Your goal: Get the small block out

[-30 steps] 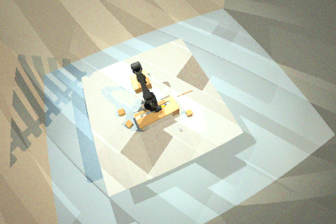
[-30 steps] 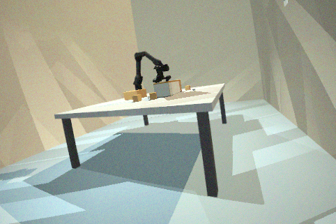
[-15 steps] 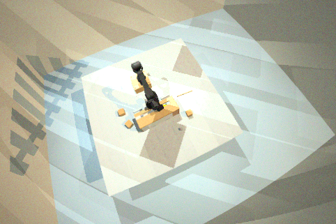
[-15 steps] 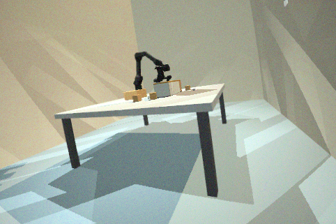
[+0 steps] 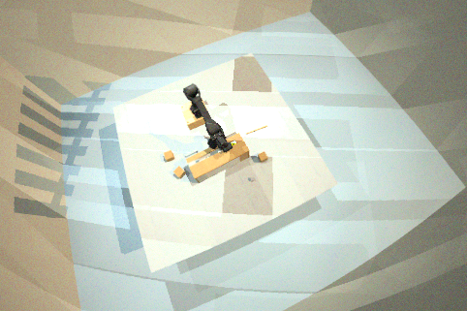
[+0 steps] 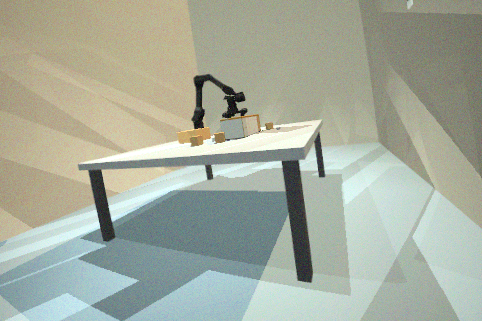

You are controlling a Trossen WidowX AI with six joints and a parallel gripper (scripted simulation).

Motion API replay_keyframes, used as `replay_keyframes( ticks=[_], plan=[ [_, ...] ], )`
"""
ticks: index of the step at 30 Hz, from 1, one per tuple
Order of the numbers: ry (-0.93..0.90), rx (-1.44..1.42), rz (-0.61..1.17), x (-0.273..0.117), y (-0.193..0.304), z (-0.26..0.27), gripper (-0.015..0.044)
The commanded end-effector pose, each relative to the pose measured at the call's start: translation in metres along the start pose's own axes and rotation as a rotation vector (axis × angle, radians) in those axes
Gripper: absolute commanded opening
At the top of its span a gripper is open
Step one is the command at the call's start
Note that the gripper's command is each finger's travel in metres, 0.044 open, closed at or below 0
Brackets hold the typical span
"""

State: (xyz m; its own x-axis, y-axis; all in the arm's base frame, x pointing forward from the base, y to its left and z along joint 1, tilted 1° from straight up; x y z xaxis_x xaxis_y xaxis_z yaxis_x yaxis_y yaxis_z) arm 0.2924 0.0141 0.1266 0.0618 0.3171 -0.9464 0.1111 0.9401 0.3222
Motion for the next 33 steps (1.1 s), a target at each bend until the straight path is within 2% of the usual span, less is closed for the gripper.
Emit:
replay_keyframes(
  ticks=[1, 9, 16, 25, 26, 29, 33],
  plan=[
    [0.001, 0.002, 0.004, 0.004, 0.010, -0.001, 0.0400],
    [0.001, 0.002, 0.006, 0.006, 0.024, -0.001, 0.0400],
    [0.000, -0.001, 0.005, -0.053, 0.038, -0.001, 0.0400],
    [0.004, 0.004, 0.004, -0.051, 0.037, -0.001, 0.0400],
    [0.000, -0.019, 0.008, -0.051, 0.040, -0.002, 0.0374],
    [-0.025, -0.301, 0.005, -0.052, 0.055, -0.009, 0.0295],
    [-0.029, -0.745, -0.052, -0.049, 0.064, -0.016, 0.0285]
  ],
)
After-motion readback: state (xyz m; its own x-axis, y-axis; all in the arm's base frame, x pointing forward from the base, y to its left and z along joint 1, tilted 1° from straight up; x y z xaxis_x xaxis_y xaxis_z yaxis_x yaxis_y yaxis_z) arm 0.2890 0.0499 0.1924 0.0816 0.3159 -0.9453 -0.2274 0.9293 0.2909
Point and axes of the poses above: the point midway between the two fingers, 35 mm back from their tips, its own x axis out along the fingers, its own z axis across the jaws, y = z × x, the point moved 10 cm from there along -x, back along the fingers, and after that the axes turned 2 degrees about x, right-handed, at the moved point
